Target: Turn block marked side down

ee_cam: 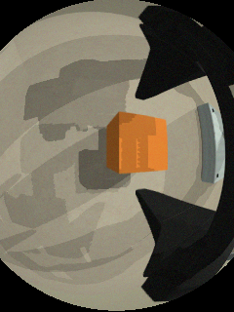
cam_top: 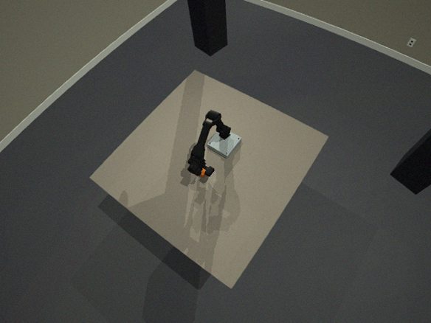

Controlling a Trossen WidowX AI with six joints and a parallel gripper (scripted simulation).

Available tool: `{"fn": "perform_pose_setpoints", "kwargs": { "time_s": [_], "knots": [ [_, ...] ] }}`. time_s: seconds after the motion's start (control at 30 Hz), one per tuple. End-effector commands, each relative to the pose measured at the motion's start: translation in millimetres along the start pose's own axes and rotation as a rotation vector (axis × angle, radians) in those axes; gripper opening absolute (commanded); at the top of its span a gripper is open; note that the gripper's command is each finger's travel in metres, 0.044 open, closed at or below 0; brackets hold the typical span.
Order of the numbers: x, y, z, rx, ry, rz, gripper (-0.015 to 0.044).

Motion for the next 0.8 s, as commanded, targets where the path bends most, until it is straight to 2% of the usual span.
{"fn": "perform_pose_setpoints", "kwargs": {
  "time_s": [0.0,0.13,0.37,0.77],
  "knots": [
    [-9.8,-0.3,0.3,0.005,0.005,0.011,0.044],
    [-13.7,-0.6,0.3,0.005,0.005,0.011,0.044],
    [-13.7,-0.6,0.3,0.005,0.005,0.011,0.0256],
    [-13.7,-0.6,0.3,0.005,0.005,0.011,0.0176]
  ]
}}
Point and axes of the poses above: the point midway between the two fingers, 35 mm back from their tips, its own x axis back along the fingers, its own z axis across the jaws, y = z × x, the point moved 10 cm from there along x, back along the fingers, and after that the axes turned 5 degrees about x, right-handed, at the moved point
